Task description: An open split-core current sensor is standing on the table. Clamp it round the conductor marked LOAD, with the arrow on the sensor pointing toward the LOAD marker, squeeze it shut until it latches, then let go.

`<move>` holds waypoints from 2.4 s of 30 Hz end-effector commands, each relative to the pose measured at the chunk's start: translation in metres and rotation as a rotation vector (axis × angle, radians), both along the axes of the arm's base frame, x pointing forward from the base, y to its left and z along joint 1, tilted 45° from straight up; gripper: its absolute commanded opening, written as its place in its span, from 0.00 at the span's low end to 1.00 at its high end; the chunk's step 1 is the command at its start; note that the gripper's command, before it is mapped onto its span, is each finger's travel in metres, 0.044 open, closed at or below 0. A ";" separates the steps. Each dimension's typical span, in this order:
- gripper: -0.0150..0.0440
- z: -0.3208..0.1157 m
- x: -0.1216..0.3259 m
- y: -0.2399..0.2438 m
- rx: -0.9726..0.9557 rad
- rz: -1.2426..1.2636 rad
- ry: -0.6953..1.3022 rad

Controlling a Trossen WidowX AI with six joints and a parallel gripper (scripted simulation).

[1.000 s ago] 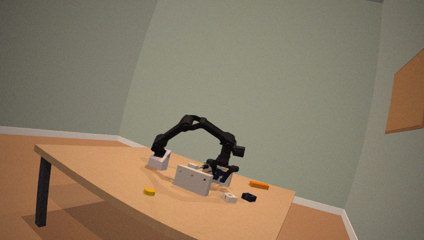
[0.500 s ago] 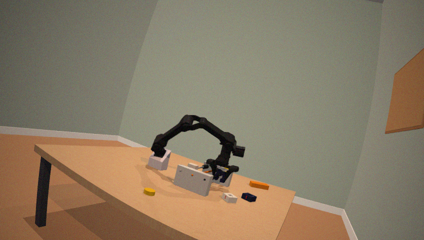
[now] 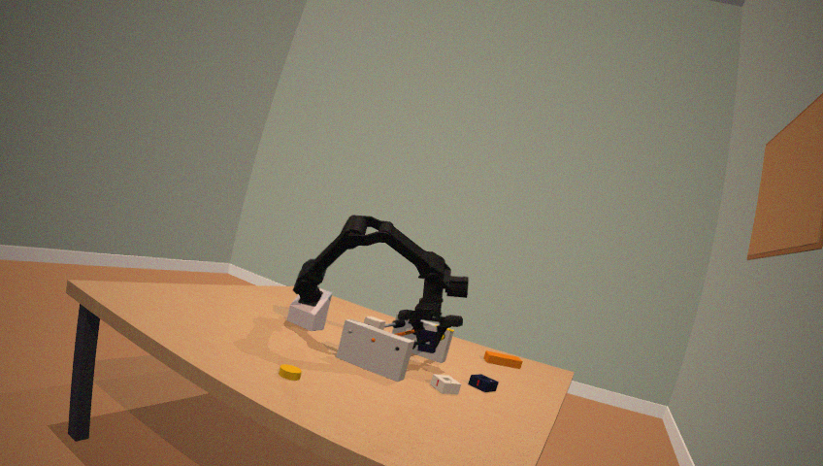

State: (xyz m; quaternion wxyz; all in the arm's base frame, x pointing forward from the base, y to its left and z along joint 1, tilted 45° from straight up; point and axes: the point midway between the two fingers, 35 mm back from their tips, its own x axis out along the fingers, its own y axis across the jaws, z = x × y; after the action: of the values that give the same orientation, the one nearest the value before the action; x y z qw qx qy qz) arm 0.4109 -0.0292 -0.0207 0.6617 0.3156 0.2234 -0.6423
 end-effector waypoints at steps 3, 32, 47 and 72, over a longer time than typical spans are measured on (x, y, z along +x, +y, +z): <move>0.25 -0.001 0.001 -0.001 0.003 -0.008 -0.004; 0.43 0.000 0.003 0.000 0.011 -0.083 0.092; 0.68 0.000 0.003 0.000 0.011 -0.083 0.092; 0.73 0.000 0.003 0.000 0.011 -0.083 0.092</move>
State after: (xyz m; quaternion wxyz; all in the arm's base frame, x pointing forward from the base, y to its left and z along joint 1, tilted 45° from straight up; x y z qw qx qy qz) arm 0.4136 -0.0290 -0.0208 0.6216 0.2983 0.2440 -0.6819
